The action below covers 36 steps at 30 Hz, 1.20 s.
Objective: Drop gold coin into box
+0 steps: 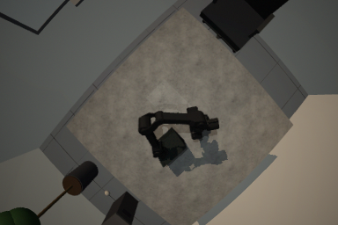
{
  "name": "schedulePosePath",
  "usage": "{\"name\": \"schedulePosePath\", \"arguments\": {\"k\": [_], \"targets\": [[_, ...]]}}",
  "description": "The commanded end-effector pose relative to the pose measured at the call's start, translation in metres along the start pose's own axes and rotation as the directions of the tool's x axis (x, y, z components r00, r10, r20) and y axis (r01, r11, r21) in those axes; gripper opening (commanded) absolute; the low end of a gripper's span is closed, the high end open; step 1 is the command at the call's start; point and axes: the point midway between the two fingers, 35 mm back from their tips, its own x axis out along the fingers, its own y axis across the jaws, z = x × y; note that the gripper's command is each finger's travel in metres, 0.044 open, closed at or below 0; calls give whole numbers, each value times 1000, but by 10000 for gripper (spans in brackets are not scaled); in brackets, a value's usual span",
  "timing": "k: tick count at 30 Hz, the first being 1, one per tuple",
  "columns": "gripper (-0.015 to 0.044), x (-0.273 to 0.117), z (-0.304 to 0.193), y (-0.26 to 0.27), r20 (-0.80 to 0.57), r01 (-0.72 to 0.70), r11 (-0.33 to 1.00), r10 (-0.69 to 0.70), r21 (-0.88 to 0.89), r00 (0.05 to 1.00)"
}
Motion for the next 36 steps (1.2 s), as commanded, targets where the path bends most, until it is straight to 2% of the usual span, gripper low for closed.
{"name": "schedulePosePath", "arguments": {"k": [1, 21, 36], "targets": [[0, -1, 8, -4, 4, 5, 1000, -5, -6, 1000], [0, 2, 54, -27, 4, 5, 1000, -5, -2, 1000], [0, 2, 53, -26, 1, 0, 1000, 0, 3, 1000]]}}
